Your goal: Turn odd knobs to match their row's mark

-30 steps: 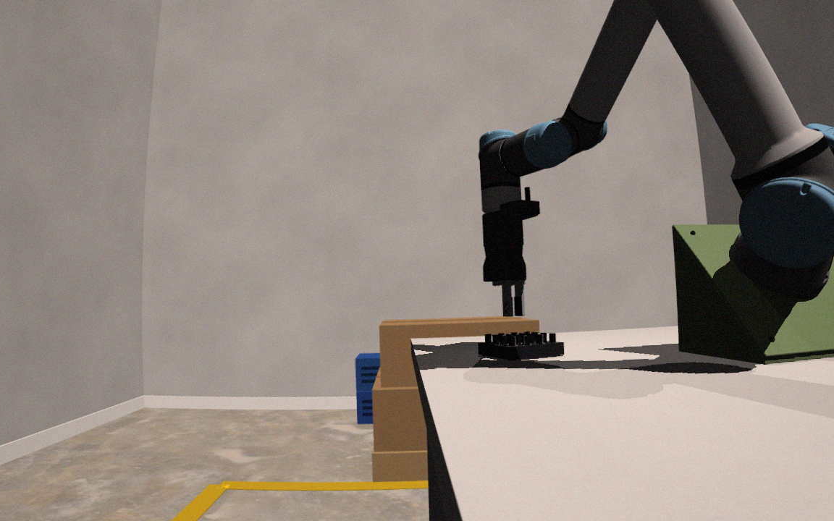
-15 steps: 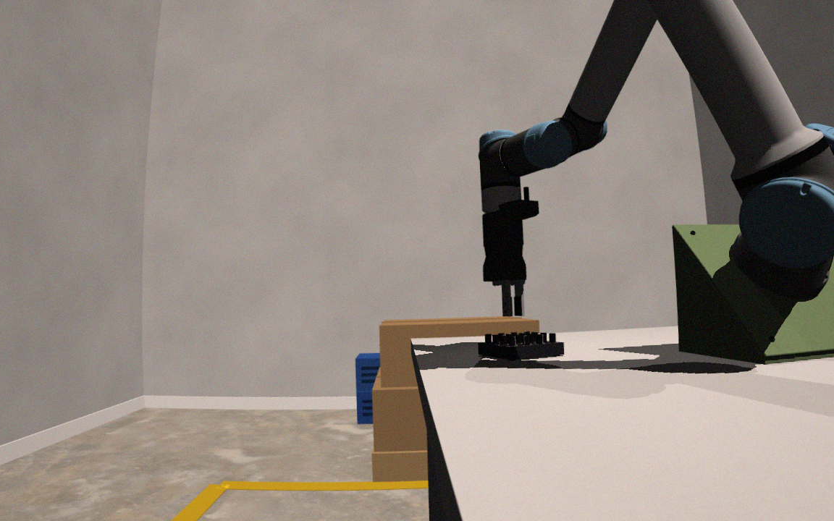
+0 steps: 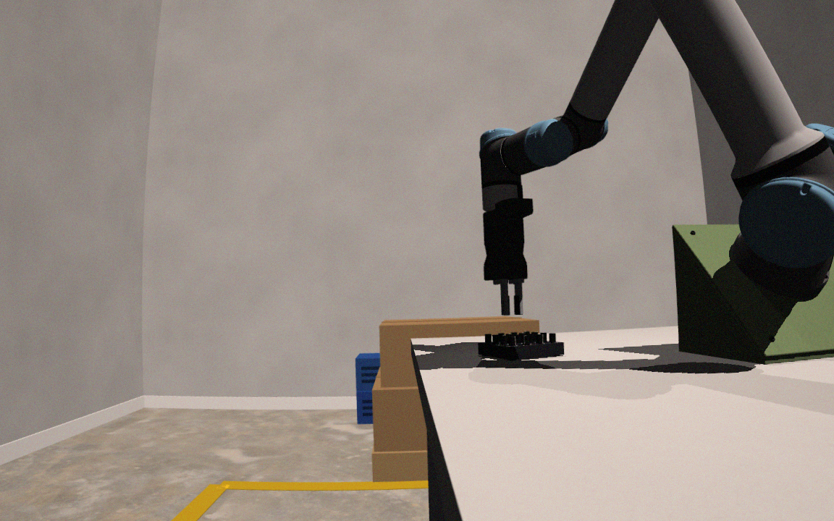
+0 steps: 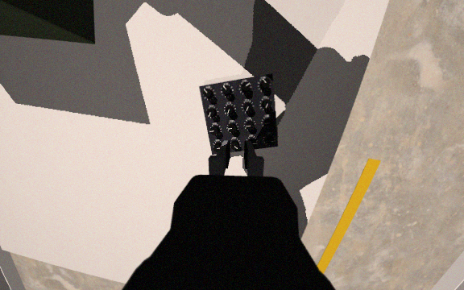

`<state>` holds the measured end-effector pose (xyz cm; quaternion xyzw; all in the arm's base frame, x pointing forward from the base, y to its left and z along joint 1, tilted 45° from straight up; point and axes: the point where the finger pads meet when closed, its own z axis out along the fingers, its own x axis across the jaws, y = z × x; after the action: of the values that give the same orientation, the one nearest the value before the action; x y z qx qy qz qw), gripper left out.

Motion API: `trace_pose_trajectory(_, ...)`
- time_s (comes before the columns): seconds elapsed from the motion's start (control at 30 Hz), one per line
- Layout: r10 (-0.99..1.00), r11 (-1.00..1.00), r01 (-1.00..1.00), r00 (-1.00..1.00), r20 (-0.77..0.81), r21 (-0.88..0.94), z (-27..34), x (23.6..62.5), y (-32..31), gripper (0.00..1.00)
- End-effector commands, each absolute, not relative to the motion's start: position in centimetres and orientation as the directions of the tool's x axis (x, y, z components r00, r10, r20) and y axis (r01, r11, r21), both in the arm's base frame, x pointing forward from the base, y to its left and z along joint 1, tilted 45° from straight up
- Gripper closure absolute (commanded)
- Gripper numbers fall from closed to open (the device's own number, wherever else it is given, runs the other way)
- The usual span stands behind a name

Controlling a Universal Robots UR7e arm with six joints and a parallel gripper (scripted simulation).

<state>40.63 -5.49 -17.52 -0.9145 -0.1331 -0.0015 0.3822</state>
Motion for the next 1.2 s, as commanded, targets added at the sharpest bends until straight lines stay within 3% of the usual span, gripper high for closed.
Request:
trace_pose_trajectory(0.0, 0.145, -0.701, 0.107, 0.989, 0.005, -0.705, -17.2, 40.7, -5.4, 0.54)
trace_pose_trajectory(0.57, -0.112, -0.707, -0.251, 0.963, -0.245, -0.661, -16.8, 41.3, -5.3, 0.54)
trace_pose_trajectory(1.17, -0.367, -0.615, -0.591, 0.801, -0.473, -0.522, -16.5, 41.8, -5.3, 0.54)
